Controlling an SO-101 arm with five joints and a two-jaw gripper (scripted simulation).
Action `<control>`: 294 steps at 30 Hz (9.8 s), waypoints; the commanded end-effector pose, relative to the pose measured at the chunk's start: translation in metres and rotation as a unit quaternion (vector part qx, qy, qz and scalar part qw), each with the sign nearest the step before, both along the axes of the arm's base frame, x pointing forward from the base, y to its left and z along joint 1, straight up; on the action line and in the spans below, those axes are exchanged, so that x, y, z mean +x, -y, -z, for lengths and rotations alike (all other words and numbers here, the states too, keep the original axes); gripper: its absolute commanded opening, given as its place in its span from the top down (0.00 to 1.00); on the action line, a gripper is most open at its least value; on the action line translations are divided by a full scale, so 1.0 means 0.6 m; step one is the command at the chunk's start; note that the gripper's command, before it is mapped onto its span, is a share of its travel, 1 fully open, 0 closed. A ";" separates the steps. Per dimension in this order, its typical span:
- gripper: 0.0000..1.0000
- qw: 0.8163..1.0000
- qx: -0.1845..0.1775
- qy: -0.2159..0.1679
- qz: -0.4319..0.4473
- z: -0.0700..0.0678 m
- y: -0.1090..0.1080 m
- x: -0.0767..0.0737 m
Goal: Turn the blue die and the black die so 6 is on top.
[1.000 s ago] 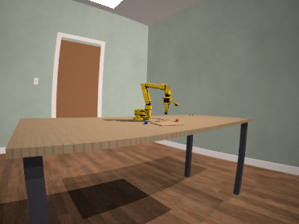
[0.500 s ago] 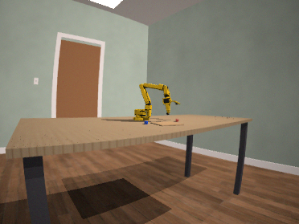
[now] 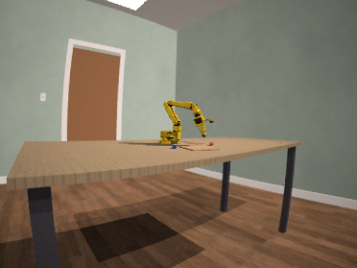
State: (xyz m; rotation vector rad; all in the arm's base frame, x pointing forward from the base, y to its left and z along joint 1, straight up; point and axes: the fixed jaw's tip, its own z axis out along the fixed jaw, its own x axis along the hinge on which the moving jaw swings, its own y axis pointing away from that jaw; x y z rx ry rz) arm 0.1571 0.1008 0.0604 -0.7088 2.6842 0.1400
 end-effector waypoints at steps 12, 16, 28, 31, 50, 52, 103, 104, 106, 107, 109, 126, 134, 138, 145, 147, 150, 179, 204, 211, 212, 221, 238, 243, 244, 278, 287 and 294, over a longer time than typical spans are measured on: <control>1.00 0.998 0.031 0.055 0.003 -0.010 -0.007 0.020; 1.00 0.994 0.051 0.092 0.007 -0.009 -0.011 0.033; 1.00 0.978 0.100 0.183 0.017 -0.013 -0.016 0.060; 1.00 0.975 0.105 0.195 0.019 -0.014 -0.016 0.062; 1.00 0.967 0.120 0.223 0.021 -0.012 -0.022 0.076; 1.00 0.964 0.126 0.233 0.022 -0.012 -0.023 0.081; 1.00 0.911 0.192 0.363 0.033 -0.013 -0.030 0.118; 1.00 0.911 0.192 0.363 0.033 -0.013 -0.030 0.118; 1.00 0.914 0.184 0.360 0.035 -0.005 -0.022 0.113; 1.00 0.914 0.184 0.360 0.035 -0.005 -0.022 0.113; 1.00 0.914 0.184 0.360 0.035 -0.005 -0.022 0.113; 1.00 0.914 0.184 0.360 0.035 -0.004 -0.022 0.113; 1.00 0.914 0.184 0.360 0.035 0.005 -0.022 0.113; 1.00 0.914 0.184 0.360 0.035 0.005 -0.022 0.113; 1.00 0.914 0.184 0.360 0.035 0.008 -0.022 0.113; 1.00 0.914 0.184 0.360 0.035 0.011 -0.022 0.113; 1.00 0.914 0.184 0.360 0.035 0.014 -0.022 0.113; 1.00 0.914 0.184 0.360 0.035 0.028 -0.022 0.113; 1.00 0.914 0.184 0.360 0.035 0.045 -0.022 0.113; 1.00 0.914 0.184 0.360 0.035 0.047 -0.022 0.113; 1.00 0.914 0.184 0.360 0.035 0.047 -0.022 0.113; 1.00 0.914 0.184 0.360 0.035 0.055 -0.022 0.113; 1.00 0.914 0.184 0.360 0.035 0.062 -0.022 0.113; 1.00 0.914 0.184 0.360 0.035 0.062 -0.022 0.113; 1.00 0.914 0.184 0.360 0.035 0.062 -0.022 0.113; 0.92 0.914 0.184 0.360 0.035 0.064 -0.022 0.113; 0.86 0.914 0.184 0.360 0.035 0.064 -0.022 0.113; 0.80 0.914 0.184 0.360 0.035 0.064 -0.022 0.113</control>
